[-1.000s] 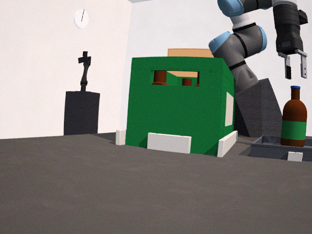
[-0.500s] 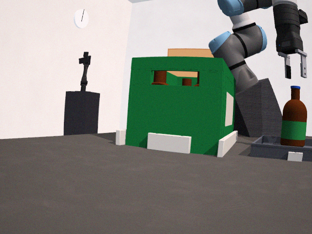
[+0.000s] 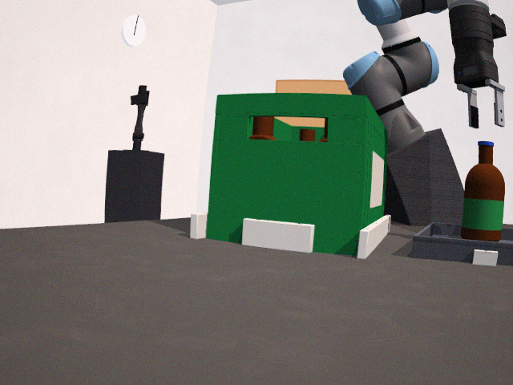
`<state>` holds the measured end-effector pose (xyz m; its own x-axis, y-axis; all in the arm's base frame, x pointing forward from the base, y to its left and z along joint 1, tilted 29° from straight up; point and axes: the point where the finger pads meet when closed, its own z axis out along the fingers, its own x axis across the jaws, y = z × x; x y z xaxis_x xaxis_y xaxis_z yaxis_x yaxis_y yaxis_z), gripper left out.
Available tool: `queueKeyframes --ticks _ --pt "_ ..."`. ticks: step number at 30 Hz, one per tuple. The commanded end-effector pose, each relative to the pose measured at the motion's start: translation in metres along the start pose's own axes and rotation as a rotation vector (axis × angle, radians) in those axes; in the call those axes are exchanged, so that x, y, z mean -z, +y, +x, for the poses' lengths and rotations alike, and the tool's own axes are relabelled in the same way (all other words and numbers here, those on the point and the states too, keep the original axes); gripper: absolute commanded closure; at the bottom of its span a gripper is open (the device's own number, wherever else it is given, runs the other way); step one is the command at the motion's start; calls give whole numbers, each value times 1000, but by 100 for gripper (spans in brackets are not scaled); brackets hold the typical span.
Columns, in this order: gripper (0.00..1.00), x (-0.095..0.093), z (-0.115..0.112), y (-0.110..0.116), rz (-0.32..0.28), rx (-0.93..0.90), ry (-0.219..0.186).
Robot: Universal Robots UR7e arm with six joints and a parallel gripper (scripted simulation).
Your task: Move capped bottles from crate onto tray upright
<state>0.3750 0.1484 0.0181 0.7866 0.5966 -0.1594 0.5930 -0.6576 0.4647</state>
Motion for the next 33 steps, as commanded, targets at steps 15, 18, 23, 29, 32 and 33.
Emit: queueKeyframes --ticks 15,18,23,29,32,33 --pt "0 9 -1 49 -3 -1 5" --pt "0 7 -2 45 -3 -3 3" --pt "0 10 -2 61 -3 -2 4" --pt "0 13 -3 81 -3 -1 5" --pt "0 13 -3 84 -3 -1 5" --pt "0 11 -3 73 -4 -4 3"
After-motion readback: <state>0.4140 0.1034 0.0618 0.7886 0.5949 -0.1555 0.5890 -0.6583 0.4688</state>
